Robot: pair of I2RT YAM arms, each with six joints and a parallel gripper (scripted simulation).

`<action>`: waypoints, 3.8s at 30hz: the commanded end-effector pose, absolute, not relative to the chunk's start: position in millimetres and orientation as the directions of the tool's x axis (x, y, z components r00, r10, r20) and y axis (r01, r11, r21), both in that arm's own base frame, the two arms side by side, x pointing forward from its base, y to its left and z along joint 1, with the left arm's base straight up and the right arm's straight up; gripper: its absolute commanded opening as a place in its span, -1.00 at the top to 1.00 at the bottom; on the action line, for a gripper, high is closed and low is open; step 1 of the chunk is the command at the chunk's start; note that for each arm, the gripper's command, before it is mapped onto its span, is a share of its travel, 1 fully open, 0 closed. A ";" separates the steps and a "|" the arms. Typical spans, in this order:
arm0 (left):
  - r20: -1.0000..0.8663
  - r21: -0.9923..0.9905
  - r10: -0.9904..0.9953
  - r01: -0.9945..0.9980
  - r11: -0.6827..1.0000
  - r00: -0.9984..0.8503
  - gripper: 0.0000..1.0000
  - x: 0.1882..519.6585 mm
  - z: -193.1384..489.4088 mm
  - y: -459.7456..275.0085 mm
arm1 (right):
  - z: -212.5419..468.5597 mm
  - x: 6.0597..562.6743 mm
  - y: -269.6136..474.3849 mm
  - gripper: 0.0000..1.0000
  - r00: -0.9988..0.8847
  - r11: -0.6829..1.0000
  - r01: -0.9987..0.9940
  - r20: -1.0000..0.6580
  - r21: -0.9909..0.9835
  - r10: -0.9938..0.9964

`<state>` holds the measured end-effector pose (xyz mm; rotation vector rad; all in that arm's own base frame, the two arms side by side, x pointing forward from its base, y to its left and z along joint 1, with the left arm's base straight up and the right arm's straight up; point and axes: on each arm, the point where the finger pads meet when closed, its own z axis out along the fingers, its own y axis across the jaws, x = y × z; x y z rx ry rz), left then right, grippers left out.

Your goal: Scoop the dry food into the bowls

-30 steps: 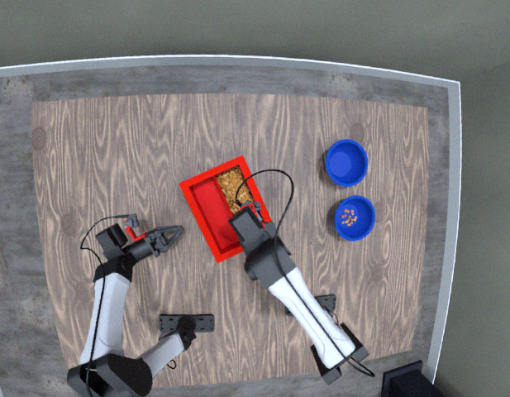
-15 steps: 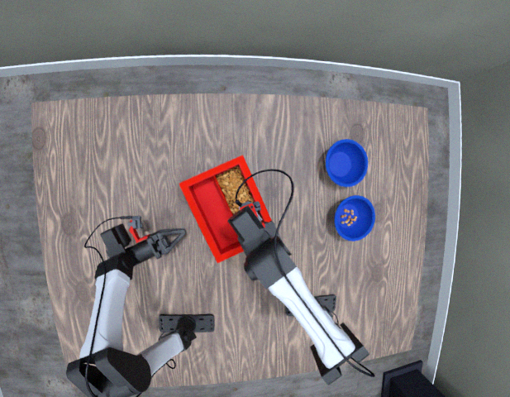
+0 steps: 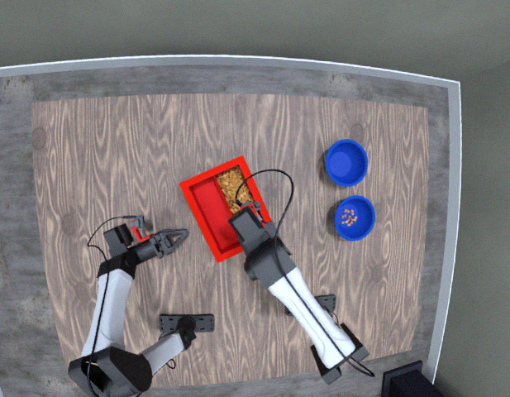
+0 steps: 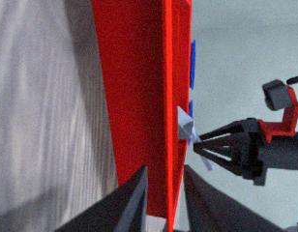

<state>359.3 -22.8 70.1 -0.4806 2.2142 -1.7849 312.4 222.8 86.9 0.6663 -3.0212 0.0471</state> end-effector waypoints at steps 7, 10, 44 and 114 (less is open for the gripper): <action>-0.076 -0.977 -0.408 -0.014 0.213 -0.910 0.47 368.3 87.8 -27.0 | 114.3 315.9 226.2 1.00 -0.907 0.907 -0.422 -0.009 0.010 -0.421; -0.075 -0.976 -0.411 -0.018 0.219 -0.909 0.47 369.2 86.1 -27.8 | 114.3 315.9 226.2 1.00 -0.907 0.907 -0.422 -0.009 0.010 -0.421; -0.064 -0.975 -0.423 -0.033 0.219 -0.904 0.47 375.5 84.2 -42.4 | 114.3 315.9 226.2 1.00 -0.907 0.907 -0.422 -0.009 0.010 -0.421; -0.071 -0.980 -0.422 -0.016 0.199 -0.904 0.47 396.4 78.9 -68.5 | 114.3 315.9 226.2 1.00 -0.907 0.907 -0.422 -0.009 0.010 -0.421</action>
